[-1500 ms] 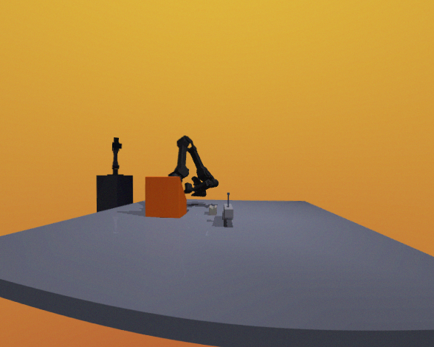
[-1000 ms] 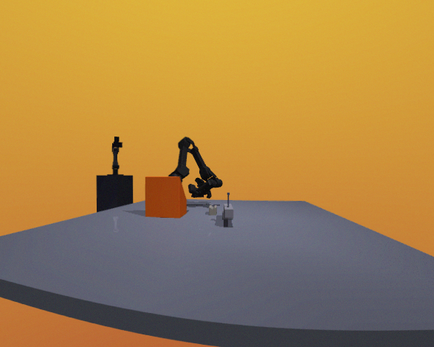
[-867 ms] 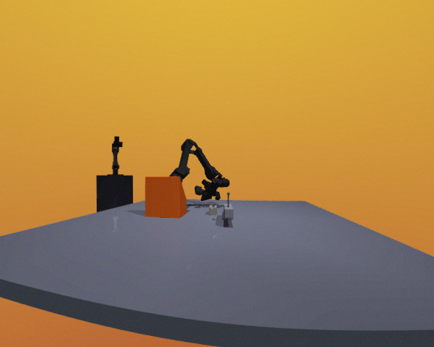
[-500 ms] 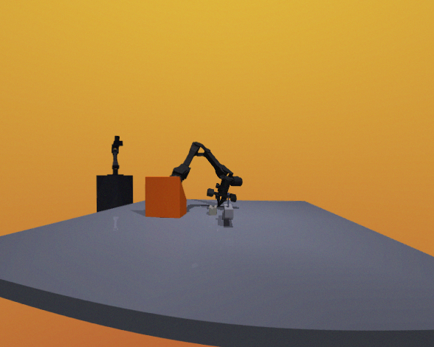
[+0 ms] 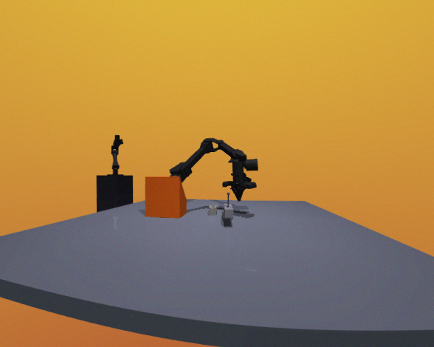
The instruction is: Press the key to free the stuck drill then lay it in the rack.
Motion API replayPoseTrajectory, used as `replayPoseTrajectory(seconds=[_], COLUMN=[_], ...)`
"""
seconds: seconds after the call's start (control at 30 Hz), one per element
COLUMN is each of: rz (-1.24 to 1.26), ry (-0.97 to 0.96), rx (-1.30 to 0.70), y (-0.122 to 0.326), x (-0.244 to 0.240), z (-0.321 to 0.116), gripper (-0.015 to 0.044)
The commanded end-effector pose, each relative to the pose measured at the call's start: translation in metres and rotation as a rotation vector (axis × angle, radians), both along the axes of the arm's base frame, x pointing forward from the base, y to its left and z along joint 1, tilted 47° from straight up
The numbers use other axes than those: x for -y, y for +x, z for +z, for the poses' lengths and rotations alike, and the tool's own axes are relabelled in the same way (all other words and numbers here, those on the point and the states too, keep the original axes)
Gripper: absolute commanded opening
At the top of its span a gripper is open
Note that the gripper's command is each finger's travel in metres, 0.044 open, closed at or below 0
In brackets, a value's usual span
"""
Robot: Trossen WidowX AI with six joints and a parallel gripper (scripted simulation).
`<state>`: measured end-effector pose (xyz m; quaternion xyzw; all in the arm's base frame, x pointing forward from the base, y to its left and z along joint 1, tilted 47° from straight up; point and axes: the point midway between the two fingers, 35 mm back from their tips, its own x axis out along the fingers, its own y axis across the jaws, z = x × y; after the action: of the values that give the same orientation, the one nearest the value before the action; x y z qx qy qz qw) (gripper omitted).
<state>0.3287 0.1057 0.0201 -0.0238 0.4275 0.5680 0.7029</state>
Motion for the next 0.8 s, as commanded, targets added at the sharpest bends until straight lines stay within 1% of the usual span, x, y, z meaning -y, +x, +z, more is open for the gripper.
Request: replayPoseTrajectory(seconds=[0.0, 0.1, 0.23, 0.3, 0.77], rz=[-0.149, -0.281, -0.445, -0.489, -0.494], ry=[-0.056, -0.087, -0.102, -0.100, -0.098], rx=[-0.164, -0.321, -0.540, -0.606, -0.614], y=[0.005, 0.000, -0.020, -0.028, -0.029], x=[0.051, 0.098, 0.157, 0.173, 0.164], z=[-0.024, -0.045, -0.071, -0.078, -0.089], gripper=[0.0000, 0.0000, 0.0000, 0.0000, 0.0000])
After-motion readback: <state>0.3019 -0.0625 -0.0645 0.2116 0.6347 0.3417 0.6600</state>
